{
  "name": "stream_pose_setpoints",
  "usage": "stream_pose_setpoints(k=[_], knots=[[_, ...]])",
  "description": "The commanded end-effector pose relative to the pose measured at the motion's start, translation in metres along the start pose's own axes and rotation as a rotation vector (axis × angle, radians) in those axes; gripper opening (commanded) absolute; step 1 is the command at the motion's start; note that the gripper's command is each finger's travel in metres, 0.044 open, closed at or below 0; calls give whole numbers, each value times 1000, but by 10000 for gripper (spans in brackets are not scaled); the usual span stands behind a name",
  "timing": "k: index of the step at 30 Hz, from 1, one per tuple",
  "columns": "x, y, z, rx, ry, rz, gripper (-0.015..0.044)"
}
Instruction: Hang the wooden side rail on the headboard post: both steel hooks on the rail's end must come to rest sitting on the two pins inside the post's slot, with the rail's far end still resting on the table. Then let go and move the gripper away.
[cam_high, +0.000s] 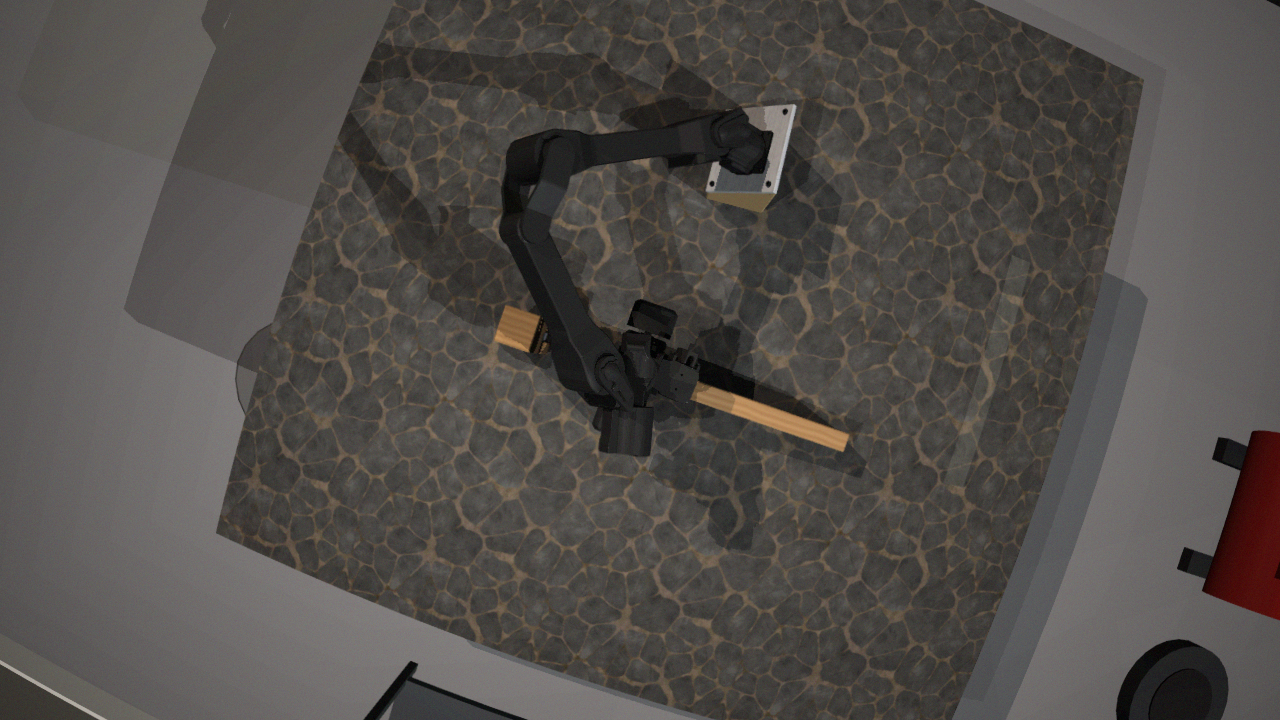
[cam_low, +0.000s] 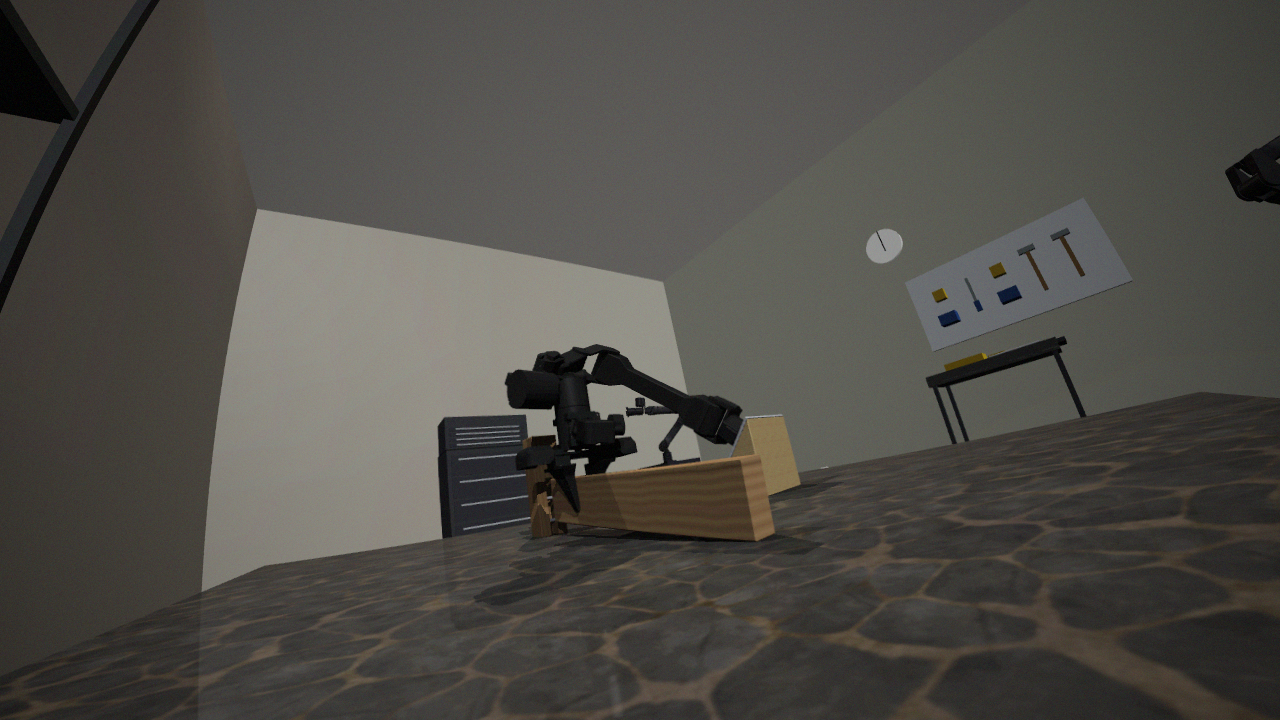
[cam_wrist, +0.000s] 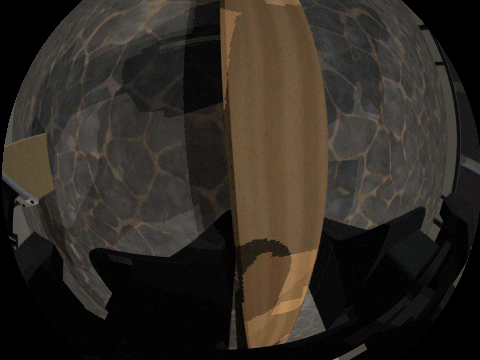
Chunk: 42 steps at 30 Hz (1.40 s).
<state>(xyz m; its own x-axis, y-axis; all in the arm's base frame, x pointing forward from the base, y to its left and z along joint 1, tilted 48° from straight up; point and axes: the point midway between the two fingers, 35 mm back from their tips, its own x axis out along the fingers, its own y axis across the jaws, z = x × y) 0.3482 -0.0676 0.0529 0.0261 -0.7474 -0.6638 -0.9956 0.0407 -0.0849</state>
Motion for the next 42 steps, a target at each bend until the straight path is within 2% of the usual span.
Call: stream_pose_setpoints(k=[1, 42], knots=[[-3, -2, -1, -3, -4, -10, 0], [-3, -1, -5, -3, -4, -9, 0]])
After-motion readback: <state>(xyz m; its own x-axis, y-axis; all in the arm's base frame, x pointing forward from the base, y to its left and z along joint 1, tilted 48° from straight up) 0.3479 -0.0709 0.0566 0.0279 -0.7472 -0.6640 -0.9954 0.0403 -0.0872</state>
